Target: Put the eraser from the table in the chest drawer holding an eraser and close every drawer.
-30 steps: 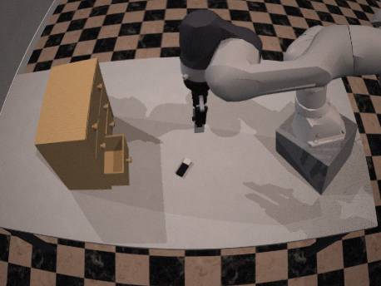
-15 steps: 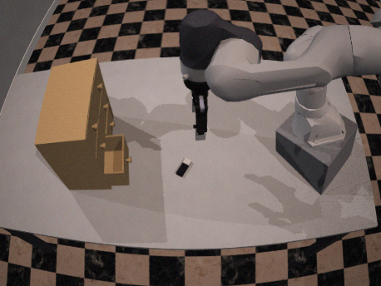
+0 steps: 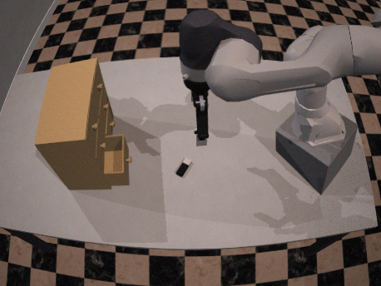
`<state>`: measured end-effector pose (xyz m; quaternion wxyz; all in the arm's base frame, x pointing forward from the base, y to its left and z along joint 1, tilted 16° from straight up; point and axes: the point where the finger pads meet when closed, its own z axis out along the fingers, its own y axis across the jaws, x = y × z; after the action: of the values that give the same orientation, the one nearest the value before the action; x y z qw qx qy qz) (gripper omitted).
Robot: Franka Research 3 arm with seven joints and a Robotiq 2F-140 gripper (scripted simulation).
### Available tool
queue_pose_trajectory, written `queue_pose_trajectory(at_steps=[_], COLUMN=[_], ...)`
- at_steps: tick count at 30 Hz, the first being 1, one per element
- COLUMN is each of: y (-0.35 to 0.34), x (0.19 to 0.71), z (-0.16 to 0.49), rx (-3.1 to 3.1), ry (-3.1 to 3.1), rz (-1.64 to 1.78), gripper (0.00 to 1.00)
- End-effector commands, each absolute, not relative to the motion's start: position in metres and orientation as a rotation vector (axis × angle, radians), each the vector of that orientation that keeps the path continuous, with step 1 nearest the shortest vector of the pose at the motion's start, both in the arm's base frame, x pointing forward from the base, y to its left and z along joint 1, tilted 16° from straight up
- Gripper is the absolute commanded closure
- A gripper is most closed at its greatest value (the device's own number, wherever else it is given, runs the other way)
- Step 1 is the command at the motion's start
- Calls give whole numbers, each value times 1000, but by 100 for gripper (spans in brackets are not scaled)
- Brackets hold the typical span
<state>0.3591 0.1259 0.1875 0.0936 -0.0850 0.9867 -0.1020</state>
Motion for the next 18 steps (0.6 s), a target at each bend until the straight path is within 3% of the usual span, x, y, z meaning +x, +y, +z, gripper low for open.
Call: queue_pose_trajectory(at_steps=[1, 18], y=[126, 138], x=[359, 347], z=[190, 248], rx=[-247, -241], ry=[2929, 2930], rz=[-305, -307], gripper=[0, 0])
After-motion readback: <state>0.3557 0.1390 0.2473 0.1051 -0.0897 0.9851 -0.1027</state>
